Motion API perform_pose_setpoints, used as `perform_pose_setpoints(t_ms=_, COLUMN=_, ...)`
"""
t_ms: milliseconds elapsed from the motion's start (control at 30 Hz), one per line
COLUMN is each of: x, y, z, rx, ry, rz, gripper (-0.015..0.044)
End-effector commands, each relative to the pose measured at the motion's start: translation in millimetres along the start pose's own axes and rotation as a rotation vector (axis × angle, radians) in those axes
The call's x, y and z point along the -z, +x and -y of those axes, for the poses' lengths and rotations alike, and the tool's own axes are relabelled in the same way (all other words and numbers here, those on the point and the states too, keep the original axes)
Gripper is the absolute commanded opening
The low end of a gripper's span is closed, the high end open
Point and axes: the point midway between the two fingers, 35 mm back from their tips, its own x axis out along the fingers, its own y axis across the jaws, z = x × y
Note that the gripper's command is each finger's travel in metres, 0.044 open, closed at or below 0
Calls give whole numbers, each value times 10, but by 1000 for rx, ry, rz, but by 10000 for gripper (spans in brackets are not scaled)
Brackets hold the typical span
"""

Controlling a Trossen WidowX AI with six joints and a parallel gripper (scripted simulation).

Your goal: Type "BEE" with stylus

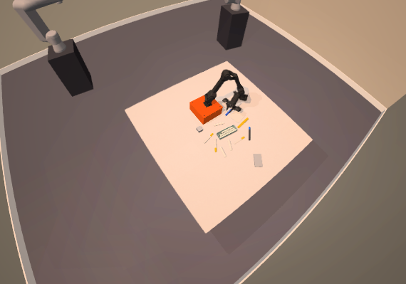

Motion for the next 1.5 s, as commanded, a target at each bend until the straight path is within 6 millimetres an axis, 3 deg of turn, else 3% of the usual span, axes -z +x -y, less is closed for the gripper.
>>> perform_pose_setpoints(t_ms=0, x=11, y=45, z=2, rx=-1, ry=4, rz=6, gripper=150)
perform_pose_setpoints(t_ms=1100, x=110, y=224, z=3, rx=0, ry=4, rz=6, gripper=150)
perform_pose_setpoints(t_ms=1267, x=107, y=204, z=2, rx=0, ry=-1, rz=3, gripper=19)
perform_pose_setpoints(t_ms=1467, x=107, y=204, z=2, rx=0, ry=-1, rz=3, gripper=0)
